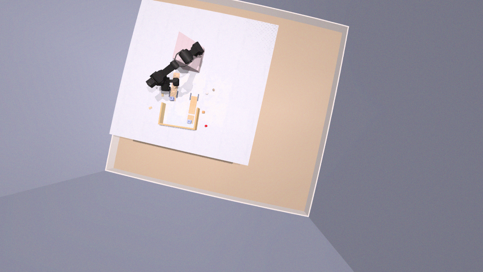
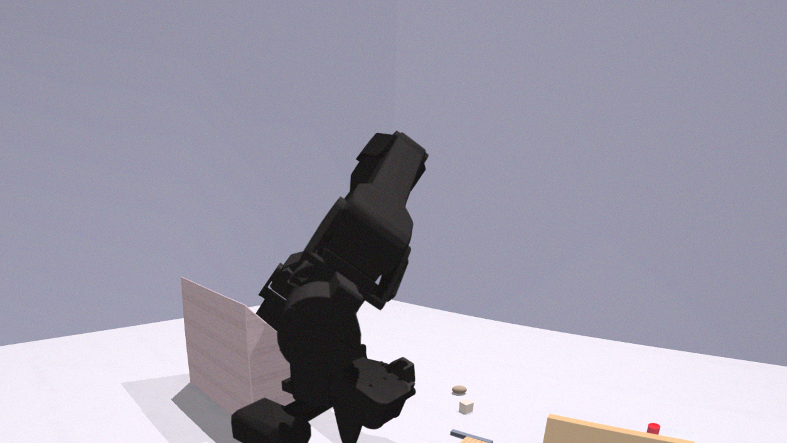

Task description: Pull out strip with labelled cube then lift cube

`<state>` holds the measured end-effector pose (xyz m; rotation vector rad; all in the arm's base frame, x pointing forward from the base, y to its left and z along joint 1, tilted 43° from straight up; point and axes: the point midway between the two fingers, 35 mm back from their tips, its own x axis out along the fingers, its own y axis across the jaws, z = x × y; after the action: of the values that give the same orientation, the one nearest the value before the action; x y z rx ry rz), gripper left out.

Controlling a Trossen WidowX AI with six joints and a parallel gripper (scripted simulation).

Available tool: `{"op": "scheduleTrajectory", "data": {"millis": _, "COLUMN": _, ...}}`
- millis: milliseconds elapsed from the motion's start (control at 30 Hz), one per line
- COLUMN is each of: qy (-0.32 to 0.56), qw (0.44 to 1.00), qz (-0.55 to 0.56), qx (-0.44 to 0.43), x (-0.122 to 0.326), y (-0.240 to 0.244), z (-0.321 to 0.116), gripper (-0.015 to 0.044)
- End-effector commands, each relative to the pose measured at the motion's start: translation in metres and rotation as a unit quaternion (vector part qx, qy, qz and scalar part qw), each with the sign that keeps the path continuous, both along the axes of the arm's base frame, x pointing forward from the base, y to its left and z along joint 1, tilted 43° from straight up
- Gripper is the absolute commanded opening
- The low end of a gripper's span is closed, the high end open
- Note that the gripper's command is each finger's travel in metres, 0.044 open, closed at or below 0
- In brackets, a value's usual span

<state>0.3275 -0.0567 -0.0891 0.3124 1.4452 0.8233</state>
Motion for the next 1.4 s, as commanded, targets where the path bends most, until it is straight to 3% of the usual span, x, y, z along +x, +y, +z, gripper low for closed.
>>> {"op": "scheduleTrajectory", "data": {"millis": 0, "qy": -0.003, "qw": 1.000, "qz": -0.003, "qx": 0.001, "x": 0.015, "y": 0.002, "z": 0.003, "gripper": 0.0440}}
{"op": "scheduleTrajectory", "data": {"millis": 933, "qy": -0.005, "qw": 1.000, "qz": -0.003, "qx": 0.002, "x": 0.107, "y": 0.011, "z": 0.021, "gripper": 0.0440}}
{"op": "scheduleTrajectory", "data": {"millis": 1167, "qy": -0.005, "qw": 1.000, "qz": -0.003, "qx": 0.002, "x": 0.107, "y": 0.016, "z": 0.015, "gripper": 0.0256}}
{"op": "scheduleTrajectory", "data": {"millis": 1367, "qy": -0.005, "qw": 1.000, "qz": -0.003, "qx": 0.002, "x": 0.107, "y": 0.023, "z": 0.007, "gripper": 0.0250}}
